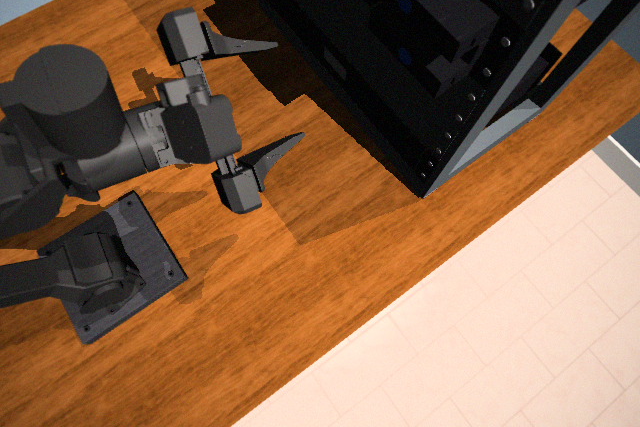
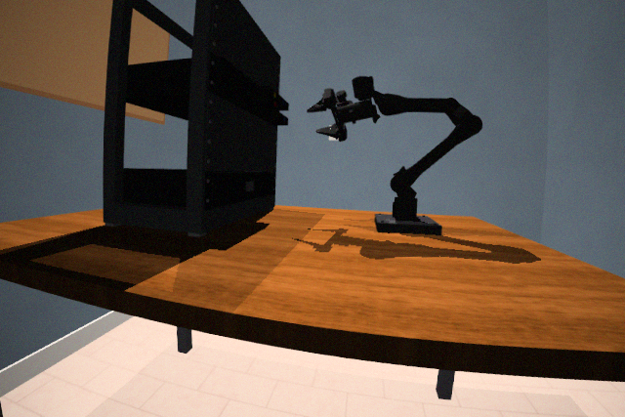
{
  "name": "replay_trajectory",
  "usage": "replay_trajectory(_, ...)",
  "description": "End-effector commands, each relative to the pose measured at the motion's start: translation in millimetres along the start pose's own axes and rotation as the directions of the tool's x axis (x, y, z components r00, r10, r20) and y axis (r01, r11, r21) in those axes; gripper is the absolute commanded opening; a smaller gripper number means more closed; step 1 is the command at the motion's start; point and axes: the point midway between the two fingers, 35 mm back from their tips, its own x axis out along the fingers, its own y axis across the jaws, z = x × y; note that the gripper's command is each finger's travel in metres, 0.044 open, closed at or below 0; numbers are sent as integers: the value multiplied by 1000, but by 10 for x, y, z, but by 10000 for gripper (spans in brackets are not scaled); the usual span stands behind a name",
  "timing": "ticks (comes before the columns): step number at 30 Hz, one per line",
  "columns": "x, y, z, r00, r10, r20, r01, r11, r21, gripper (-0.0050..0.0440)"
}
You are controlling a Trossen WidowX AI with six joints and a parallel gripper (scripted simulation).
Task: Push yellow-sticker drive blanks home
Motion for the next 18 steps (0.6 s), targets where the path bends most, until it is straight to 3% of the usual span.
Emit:
replay_trajectory(1,-76,42,62,999,29,15,-30,995,97,440)
replay_trajectory(18,-315,134,154,993,110,44,-118,894,433,440)
